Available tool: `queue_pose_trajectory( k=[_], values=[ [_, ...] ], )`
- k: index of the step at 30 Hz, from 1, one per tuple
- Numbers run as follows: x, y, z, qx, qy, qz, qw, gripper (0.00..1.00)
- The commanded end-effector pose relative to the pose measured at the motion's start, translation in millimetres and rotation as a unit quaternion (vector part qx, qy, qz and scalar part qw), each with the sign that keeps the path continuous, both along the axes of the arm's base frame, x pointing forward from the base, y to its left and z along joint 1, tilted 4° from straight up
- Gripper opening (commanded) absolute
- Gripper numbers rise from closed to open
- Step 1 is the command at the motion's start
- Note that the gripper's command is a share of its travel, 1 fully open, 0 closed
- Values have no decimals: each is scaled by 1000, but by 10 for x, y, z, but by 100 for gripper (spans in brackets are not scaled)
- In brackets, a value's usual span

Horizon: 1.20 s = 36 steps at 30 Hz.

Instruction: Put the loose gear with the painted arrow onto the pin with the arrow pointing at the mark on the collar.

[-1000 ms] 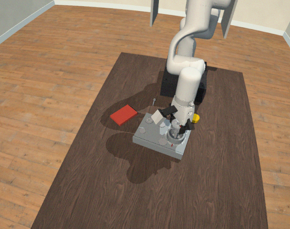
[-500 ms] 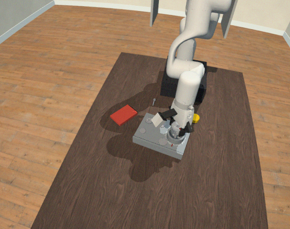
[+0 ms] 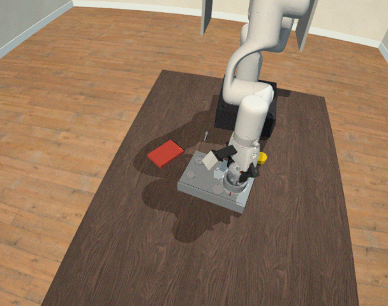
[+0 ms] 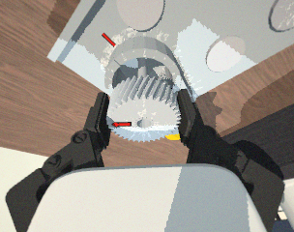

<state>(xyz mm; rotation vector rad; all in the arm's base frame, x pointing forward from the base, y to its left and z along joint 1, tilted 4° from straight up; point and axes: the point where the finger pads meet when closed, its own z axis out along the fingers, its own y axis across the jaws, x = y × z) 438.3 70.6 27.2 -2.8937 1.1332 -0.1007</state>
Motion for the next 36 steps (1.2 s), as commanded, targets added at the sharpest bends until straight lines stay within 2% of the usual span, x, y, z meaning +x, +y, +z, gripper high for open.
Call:
queue_pose_trajectory(
  k=[1, 36],
  values=[
    [16, 3, 15, 0, -2, 0, 1000, 0],
    [20, 3, -33, 0, -2, 0, 1000, 0]
  ],
)
